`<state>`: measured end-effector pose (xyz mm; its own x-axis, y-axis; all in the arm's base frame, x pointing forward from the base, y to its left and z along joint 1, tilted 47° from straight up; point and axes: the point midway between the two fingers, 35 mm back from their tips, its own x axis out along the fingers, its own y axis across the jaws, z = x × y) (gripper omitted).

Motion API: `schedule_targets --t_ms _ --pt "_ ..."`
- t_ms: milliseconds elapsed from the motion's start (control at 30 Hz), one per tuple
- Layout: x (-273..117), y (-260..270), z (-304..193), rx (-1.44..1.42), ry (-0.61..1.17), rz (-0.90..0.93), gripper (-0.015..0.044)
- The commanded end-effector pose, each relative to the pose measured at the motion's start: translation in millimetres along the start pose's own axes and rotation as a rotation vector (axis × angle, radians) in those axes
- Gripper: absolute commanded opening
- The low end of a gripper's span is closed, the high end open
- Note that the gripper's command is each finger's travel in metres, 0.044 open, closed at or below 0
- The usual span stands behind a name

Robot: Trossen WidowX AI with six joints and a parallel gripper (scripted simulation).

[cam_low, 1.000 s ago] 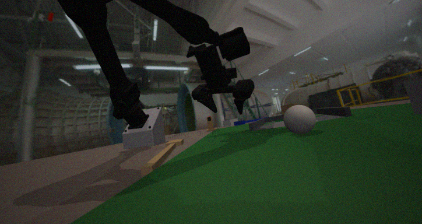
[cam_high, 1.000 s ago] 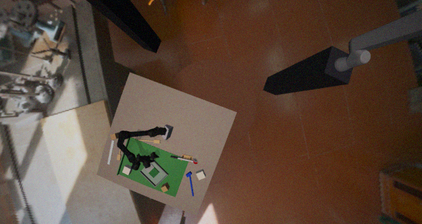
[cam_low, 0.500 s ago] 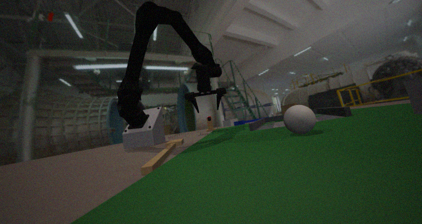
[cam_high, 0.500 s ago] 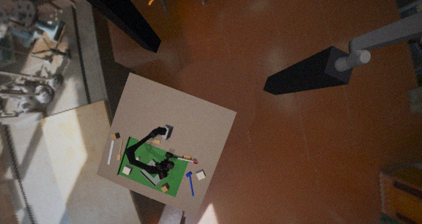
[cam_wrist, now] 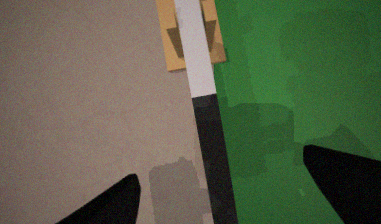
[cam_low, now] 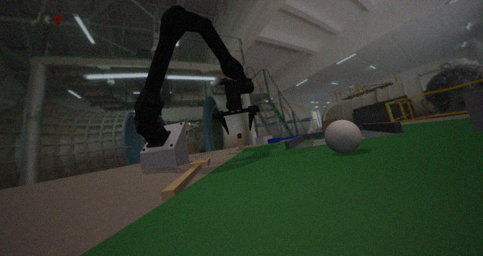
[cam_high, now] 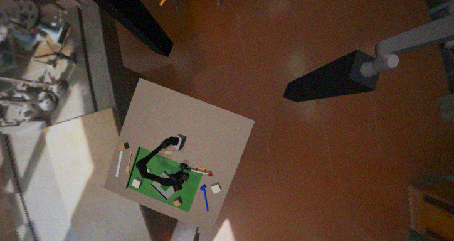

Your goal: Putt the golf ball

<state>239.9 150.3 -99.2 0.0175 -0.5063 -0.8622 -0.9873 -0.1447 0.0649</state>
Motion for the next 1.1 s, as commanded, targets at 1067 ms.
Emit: schedule_targets --t_ms 1067 --pt "44.9 -0.4 -13.1 0.002 0.003 0.000 0.0387"
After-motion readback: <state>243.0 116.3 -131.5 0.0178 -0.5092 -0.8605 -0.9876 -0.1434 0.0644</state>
